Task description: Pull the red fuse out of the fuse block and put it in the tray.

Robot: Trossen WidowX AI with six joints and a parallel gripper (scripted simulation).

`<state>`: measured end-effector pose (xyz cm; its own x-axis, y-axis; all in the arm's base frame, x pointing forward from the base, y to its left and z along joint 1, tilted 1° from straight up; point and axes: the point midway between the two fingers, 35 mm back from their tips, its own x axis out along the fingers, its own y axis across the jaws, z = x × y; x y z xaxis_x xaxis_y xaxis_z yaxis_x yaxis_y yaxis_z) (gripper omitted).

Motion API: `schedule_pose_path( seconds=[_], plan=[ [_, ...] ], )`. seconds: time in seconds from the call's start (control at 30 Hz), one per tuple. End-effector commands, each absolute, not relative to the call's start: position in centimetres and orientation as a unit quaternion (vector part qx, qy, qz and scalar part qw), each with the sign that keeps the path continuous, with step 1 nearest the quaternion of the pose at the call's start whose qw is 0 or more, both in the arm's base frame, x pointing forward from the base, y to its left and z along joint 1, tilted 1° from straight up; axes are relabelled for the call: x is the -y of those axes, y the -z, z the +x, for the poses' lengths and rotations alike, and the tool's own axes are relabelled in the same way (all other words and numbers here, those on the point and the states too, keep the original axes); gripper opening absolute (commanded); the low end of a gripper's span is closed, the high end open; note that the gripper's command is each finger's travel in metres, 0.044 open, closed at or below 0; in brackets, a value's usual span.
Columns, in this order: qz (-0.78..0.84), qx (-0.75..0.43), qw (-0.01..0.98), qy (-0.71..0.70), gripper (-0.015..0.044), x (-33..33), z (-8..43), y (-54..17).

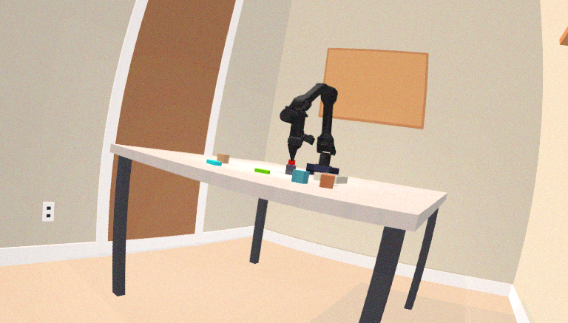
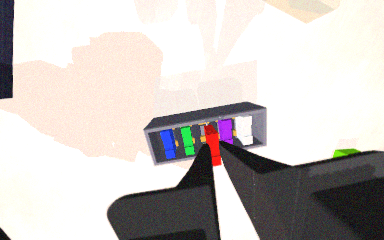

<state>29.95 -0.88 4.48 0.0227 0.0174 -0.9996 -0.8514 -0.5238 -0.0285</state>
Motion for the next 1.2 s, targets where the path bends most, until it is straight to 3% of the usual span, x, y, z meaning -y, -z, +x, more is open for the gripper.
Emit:
schedule_pose_path(
  seconds=[0.0,1.17],
  plan=[
    [-0.622,-0.336,0.352,-0.613,0.0,0.9,29.9,-4.7],
    [-0.622,-0.336,0.352,-0.613,0.0,1.0,29.8,-7.4]
  ],
)
